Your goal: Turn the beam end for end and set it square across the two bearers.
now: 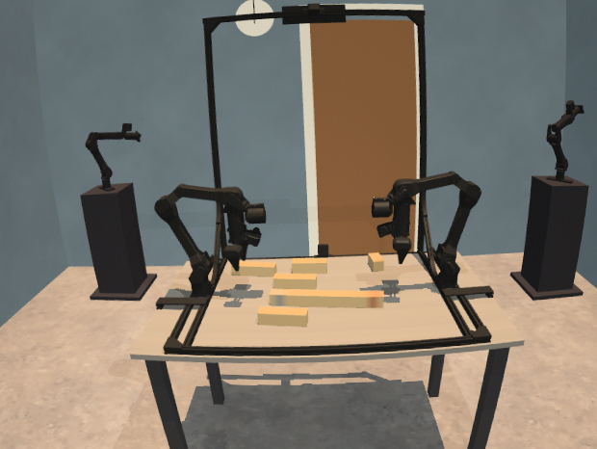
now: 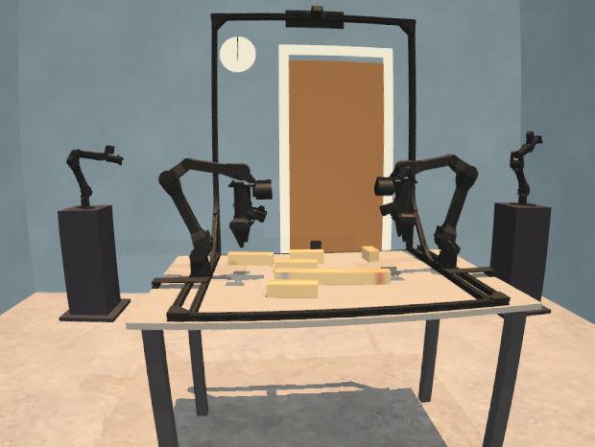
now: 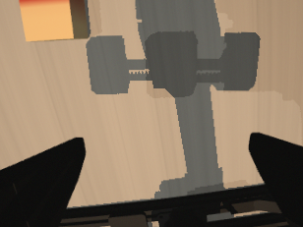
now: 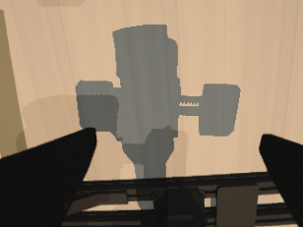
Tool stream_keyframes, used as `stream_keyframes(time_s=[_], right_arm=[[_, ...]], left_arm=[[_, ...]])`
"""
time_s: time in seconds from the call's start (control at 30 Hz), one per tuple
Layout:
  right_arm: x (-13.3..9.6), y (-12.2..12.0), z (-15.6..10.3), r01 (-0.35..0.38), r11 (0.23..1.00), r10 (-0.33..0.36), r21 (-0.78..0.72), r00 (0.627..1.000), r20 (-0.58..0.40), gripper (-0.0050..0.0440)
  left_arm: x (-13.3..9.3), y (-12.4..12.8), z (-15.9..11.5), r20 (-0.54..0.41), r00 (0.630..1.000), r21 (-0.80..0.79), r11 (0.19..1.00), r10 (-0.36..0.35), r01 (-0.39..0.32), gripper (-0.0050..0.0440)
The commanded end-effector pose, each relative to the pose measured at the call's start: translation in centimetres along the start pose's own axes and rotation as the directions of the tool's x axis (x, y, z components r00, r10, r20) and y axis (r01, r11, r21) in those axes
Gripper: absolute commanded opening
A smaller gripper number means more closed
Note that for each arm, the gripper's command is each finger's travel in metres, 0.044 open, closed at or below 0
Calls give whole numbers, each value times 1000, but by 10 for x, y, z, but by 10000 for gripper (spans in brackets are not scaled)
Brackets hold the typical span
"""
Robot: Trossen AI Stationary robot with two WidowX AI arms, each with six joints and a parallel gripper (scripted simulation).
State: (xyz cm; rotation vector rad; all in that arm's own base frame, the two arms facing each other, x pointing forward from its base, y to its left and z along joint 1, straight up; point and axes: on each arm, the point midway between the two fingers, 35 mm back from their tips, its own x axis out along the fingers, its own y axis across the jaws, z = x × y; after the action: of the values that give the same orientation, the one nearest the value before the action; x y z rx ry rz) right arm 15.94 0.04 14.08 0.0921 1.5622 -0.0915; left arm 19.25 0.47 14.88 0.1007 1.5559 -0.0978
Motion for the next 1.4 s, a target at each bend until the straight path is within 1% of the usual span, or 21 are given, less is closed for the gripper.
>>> stream_keyframes(time_s=[0.0, 0.17, 0.23, 0.57, 1.37], right_arm=[[0, 0, 0, 1, 1000, -1, 2, 1000, -2, 440], [0, -1, -2, 1, 1000, -1, 1, 1000, -6, 440], [0, -1, -2, 1, 1000, -1, 1, 1000, -7, 440], [2, -2, 6, 1, 1000, -1, 1, 1000, -7, 440], [21, -8, 57, 1, 1000, -1, 1, 1000, -7, 440]], left_arm=[[3, -3, -11, -9, 1000, -2, 1000, -1, 1, 440], [7, -8, -31, -12, 1000, -8, 1000, -3, 2, 440], [7, -9, -34, -12, 1000, -9, 1000, -3, 3, 440], [7, -9, -34, -12, 1000, -9, 1000, -3, 3, 440], [7, -9, -34, -12, 1000, -9, 1000, -3, 3, 440]])
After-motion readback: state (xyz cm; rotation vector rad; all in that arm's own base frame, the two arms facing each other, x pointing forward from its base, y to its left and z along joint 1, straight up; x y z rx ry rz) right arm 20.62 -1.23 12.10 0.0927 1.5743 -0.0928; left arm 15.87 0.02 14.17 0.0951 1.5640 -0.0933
